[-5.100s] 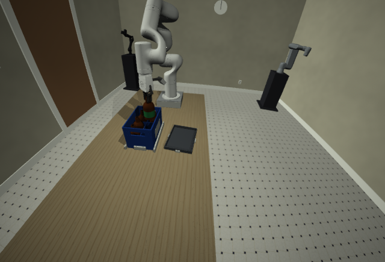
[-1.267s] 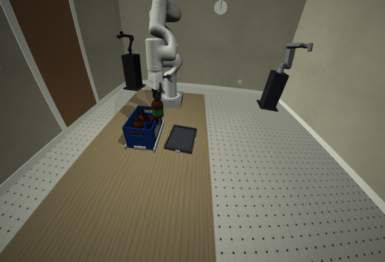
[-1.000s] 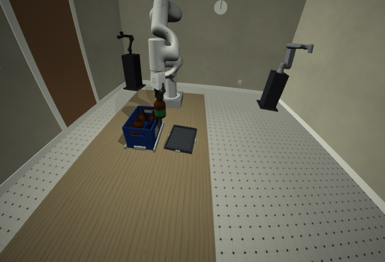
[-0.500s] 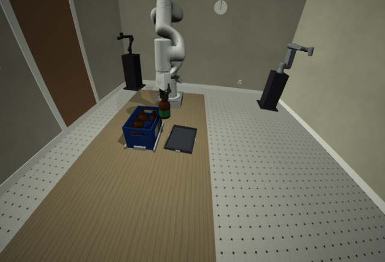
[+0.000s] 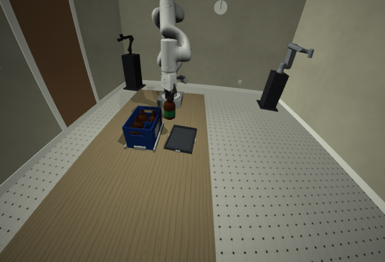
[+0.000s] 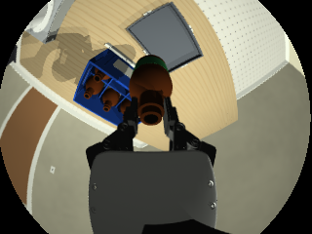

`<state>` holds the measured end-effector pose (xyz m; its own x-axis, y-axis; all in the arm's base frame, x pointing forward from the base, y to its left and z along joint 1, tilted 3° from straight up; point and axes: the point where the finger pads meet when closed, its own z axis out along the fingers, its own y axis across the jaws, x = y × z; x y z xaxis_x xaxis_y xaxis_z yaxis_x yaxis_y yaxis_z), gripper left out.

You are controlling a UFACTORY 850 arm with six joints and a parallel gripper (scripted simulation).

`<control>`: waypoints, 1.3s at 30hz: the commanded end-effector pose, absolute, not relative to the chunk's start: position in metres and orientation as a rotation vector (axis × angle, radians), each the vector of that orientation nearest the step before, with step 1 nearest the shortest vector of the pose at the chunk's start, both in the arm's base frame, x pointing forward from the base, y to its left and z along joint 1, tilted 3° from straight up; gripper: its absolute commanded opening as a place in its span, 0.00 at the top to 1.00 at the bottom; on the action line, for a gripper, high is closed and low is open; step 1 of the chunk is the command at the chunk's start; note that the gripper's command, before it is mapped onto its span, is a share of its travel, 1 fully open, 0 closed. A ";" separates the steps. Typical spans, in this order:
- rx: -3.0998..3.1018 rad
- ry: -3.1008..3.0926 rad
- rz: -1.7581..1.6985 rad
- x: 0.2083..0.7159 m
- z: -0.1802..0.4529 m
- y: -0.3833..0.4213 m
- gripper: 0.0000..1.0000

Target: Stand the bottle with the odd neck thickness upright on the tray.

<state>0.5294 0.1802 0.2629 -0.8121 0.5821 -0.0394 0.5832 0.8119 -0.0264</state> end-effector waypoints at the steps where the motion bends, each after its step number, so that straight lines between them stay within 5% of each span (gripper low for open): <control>1: 0.952 2.960 -0.056 0.529 0.263 0.192 1.00; 39: 0.952 2.960 -0.056 0.520 0.261 0.253 1.00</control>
<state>0.5201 0.2478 0.2597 -0.8122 0.5821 -0.0397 0.5832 0.8119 -0.0267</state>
